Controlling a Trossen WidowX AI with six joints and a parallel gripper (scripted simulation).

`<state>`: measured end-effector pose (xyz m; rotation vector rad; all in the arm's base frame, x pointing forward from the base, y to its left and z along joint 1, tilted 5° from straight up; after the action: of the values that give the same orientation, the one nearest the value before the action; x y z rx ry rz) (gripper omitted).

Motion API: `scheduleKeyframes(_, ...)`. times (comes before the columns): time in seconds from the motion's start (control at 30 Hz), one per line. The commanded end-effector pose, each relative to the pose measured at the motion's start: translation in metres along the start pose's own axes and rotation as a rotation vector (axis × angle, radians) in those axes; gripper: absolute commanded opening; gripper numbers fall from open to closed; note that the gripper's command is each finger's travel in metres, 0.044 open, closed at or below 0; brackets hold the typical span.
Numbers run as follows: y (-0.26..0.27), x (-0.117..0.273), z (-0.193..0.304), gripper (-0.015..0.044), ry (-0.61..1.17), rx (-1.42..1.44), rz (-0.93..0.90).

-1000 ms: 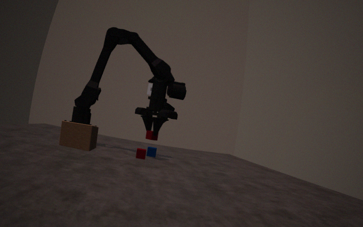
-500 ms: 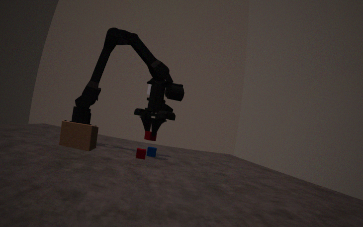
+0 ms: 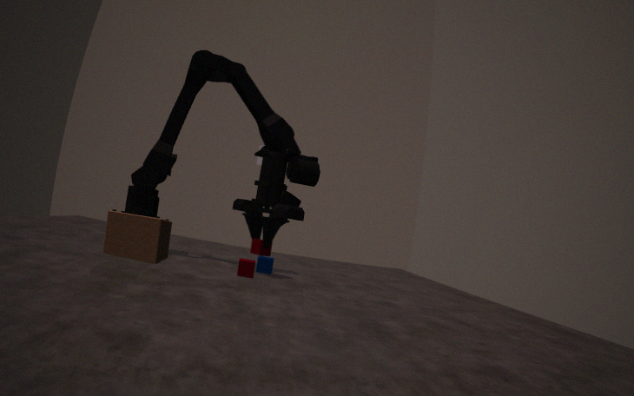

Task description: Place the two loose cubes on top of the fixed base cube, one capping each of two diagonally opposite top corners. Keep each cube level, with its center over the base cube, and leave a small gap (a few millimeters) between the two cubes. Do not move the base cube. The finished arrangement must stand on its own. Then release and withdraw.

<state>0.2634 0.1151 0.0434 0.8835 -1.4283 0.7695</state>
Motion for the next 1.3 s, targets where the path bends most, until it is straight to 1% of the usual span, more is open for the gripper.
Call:
scheduleKeyframes(0.0,0.000,-0.004,-0.001,0.0105,-0.007,-0.004,-0.002)
scheduleKeyframes(0.73,0.000,-0.005,-0.001,0.0105,-0.007,-0.001,-0.002)
scheduleKeyframes(0.87,0.000,-0.005,-0.001,0.0205,-0.007,-0.001,-0.002)
scheduleKeyframes(1.03,0.000,-0.005,-0.001,0.0205,-0.007,-0.001,-0.002)
scheduleKeyframes(1.27,0.000,0.007,0.000,0.0205,-0.001,0.000,0.001)
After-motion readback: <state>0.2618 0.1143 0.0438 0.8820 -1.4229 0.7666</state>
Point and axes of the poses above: the point midway between the two fingers, 35 mm back from their tips, its own x axis back along the fingers, its own y axis across the jaws, z = x × y, the point moved 3 cm from there along x, back along the fingers, and after that the axes turned 12 degrees about x, right-handed, at the moved point
